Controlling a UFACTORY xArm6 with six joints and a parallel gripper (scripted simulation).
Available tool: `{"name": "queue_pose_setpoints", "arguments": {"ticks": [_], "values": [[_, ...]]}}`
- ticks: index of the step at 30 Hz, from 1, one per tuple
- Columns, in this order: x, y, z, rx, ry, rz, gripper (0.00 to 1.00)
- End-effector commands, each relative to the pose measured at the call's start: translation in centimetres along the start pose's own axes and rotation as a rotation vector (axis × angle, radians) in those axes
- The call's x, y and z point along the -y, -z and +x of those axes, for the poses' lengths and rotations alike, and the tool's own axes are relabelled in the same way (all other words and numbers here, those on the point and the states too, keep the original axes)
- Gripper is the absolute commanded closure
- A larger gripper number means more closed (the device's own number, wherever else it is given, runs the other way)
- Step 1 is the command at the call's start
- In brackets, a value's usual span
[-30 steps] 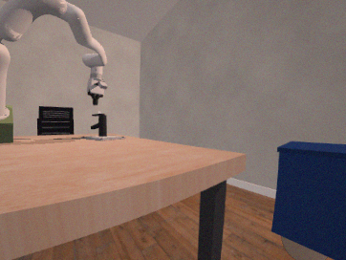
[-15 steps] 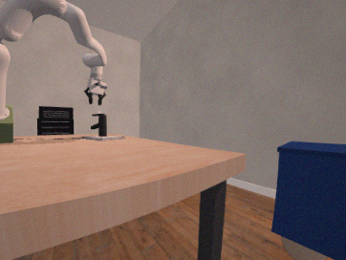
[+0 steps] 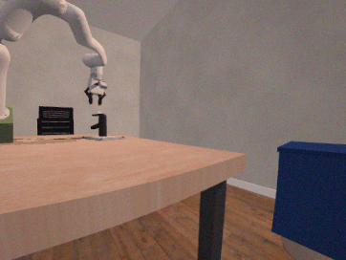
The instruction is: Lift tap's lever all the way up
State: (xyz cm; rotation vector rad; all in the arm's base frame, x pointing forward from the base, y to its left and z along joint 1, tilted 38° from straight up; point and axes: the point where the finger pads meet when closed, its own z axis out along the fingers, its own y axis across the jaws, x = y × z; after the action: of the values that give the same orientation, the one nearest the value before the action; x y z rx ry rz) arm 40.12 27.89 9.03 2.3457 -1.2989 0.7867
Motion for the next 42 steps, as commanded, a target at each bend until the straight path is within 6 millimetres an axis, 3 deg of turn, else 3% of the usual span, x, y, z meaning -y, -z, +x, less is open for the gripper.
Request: {"name": "queue_pose_setpoints", "arguments": {"ticks": [1, 21, 42], "values": [[0.1, 0.2, 0.0, 0.001, -0.001, 0.004, 0.36], [0.1, -0.1, 0.0, 0.001, -0.001, 0.001, 0.36], [0.1, -2.5, 0.0, 0.000, -0.001, -0.001, 0.36]]}}
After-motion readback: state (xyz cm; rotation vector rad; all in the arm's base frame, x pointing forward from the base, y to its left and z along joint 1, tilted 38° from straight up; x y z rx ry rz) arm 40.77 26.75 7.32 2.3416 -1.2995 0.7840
